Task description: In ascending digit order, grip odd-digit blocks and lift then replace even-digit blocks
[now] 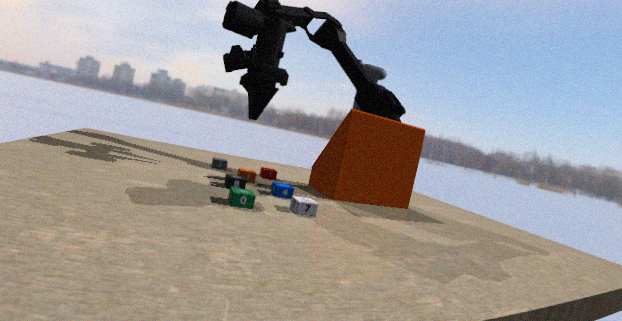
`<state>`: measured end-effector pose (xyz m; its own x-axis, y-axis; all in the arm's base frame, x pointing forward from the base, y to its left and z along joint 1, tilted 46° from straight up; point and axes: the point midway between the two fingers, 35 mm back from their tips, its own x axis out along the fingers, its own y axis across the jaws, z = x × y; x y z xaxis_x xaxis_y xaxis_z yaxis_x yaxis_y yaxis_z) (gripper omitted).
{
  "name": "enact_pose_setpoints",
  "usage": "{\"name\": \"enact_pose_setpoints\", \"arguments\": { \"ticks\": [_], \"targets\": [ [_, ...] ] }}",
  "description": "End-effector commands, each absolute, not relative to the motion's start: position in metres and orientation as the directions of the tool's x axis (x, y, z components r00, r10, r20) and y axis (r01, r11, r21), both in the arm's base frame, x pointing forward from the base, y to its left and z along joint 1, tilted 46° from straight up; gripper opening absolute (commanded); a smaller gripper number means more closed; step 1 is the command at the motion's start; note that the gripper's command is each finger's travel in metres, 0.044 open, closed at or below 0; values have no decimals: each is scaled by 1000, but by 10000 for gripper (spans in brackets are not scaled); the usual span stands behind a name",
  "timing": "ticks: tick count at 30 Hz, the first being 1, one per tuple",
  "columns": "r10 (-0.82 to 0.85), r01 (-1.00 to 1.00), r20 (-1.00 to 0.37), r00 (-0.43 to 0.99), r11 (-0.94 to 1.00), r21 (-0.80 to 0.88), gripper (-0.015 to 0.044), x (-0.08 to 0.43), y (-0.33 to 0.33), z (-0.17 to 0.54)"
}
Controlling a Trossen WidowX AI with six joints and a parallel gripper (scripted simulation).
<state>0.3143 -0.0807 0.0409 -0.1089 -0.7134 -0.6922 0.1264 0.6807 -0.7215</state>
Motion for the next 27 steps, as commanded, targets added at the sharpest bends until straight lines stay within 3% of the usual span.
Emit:
{"name": "enact_pose_setpoints", "arguments": {
  "ticks": [1, 8, 15, 25, 27],
  "targets": [
    [-710, 131, -695, -109, 683, -718, 120, 314, -77, 40],
    [-704, 129, -702, -109, 690, -712, 120, 267, 0, -30],
    [-706, 130, -699, -111, 687, -715, 120, 259, 7, -38],
    [-709, 130, -696, -111, 684, -718, 382, 250, -51, -94],
    [-709, 130, -696, -111, 684, -718, 400, 250, -51, -94]
  ]
}}
